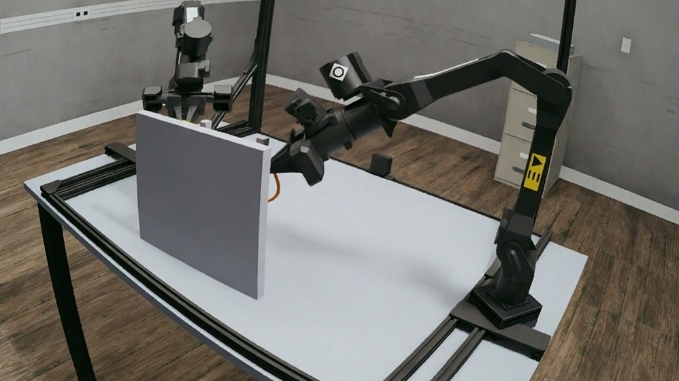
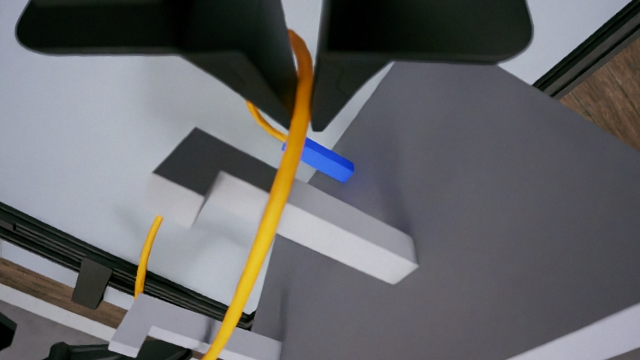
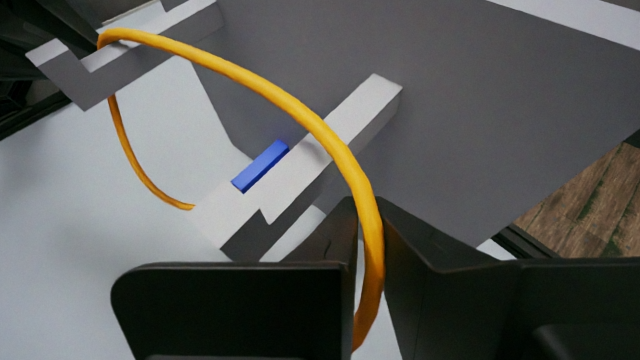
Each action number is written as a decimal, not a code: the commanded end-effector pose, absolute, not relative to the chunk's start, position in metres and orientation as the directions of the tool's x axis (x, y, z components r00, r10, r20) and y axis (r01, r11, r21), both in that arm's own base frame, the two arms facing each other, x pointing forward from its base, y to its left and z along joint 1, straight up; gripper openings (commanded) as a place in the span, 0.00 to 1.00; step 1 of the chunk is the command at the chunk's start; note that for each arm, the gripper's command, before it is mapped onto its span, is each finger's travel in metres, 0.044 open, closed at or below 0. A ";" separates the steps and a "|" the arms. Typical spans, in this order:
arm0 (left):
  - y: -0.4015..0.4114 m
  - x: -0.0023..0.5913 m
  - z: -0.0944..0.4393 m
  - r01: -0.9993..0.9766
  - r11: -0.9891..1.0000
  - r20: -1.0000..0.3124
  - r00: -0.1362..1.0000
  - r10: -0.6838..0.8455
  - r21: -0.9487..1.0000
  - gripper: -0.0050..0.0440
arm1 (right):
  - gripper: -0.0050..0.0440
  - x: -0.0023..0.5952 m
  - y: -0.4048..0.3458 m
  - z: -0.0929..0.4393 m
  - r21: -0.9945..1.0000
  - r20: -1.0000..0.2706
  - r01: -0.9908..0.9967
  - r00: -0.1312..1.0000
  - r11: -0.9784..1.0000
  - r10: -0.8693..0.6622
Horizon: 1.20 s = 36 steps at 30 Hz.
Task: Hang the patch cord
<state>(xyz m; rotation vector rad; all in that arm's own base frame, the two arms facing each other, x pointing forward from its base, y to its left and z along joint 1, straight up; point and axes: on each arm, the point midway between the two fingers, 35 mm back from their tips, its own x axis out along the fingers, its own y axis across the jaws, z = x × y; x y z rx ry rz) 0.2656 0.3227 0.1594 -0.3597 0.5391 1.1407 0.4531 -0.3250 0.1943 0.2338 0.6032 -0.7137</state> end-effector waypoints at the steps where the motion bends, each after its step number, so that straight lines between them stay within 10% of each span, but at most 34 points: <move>1: 0.324 0.267 0.170 -0.924 0.382 -0.554 0.324 0.767 -0.010 0.15 | 0.15 0.451 -0.329 0.193 -0.004 -0.592 0.651 0.610 0.759 -0.526; 36: 0.324 0.267 0.170 -0.924 0.382 -0.554 0.324 0.767 -0.010 0.15 | 0.15 0.450 -0.337 0.181 -0.002 -0.583 0.471 0.716 0.882 -0.384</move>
